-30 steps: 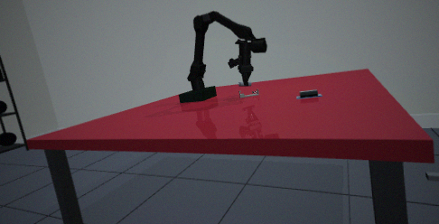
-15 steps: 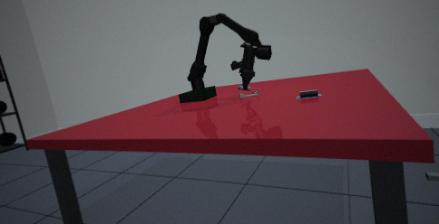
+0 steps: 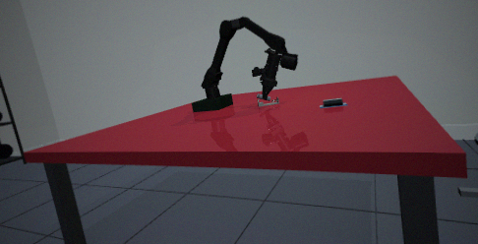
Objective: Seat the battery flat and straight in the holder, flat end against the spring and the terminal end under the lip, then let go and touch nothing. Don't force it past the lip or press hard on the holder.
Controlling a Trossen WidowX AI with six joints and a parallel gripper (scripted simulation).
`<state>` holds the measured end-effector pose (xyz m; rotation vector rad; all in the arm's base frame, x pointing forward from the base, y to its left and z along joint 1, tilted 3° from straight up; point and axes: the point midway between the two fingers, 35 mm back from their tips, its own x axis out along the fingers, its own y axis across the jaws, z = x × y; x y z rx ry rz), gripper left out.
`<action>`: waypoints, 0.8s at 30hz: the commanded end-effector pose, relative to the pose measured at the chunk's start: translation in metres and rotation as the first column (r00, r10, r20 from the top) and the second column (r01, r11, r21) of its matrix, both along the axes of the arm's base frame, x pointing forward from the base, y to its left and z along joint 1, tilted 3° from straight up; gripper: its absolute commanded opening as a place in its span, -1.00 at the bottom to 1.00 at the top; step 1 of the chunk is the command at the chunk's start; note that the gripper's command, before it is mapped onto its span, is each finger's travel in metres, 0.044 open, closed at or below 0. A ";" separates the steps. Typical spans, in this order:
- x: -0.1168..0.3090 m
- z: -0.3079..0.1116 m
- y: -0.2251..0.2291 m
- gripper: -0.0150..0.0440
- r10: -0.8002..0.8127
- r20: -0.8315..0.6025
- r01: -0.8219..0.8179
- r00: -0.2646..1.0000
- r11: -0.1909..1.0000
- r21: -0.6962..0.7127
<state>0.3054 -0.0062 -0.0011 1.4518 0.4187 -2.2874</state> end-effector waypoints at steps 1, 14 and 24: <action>0.004 0.000 0.000 -0.28 -0.002 -0.014 0.002 1.000 1.000 -0.016; 0.007 -0.006 0.002 -0.28 -0.006 -0.096 0.000 0.995 0.998 -0.059; 0.010 -0.009 0.003 -0.28 -0.009 -0.107 0.003 0.994 0.998 -0.059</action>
